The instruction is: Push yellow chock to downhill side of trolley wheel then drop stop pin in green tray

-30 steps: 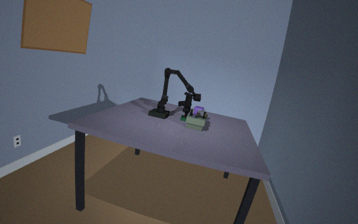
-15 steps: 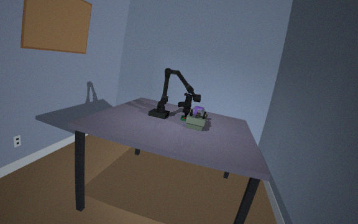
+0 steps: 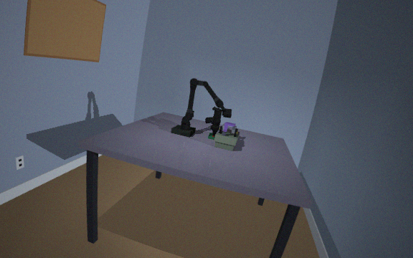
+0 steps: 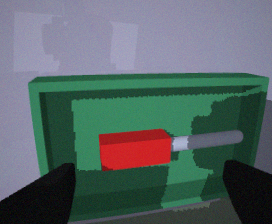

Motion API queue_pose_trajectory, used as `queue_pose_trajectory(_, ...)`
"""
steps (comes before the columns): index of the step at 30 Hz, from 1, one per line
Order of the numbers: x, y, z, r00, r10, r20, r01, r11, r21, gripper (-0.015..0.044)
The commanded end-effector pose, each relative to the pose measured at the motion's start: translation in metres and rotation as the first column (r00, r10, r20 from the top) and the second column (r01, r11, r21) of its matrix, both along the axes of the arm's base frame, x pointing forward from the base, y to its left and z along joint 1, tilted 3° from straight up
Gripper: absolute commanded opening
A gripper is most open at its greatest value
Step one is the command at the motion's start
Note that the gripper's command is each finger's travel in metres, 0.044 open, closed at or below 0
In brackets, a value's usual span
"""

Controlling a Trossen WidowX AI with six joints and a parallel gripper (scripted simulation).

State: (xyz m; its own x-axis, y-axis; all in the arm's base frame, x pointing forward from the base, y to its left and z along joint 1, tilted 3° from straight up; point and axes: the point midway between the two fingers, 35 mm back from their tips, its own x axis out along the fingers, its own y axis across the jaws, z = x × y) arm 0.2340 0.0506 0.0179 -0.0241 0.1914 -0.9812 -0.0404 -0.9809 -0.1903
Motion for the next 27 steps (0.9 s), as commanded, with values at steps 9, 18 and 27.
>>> queue_pose_trajectory(9, -0.002, -0.002, 0.034, 1.0, 0.006, -0.002, -0.006, 1.0, 0.001, 0.044)
queue_pose_trajectory(18, -0.002, -0.003, 0.06, 1.0, 0.006, -0.002, -0.006, 1.0, 0.001, 0.044)
queue_pose_trajectory(27, -0.001, -0.003, 0.084, 1.0, 0.006, -0.002, -0.006, 1.0, 0.001, 0.044)
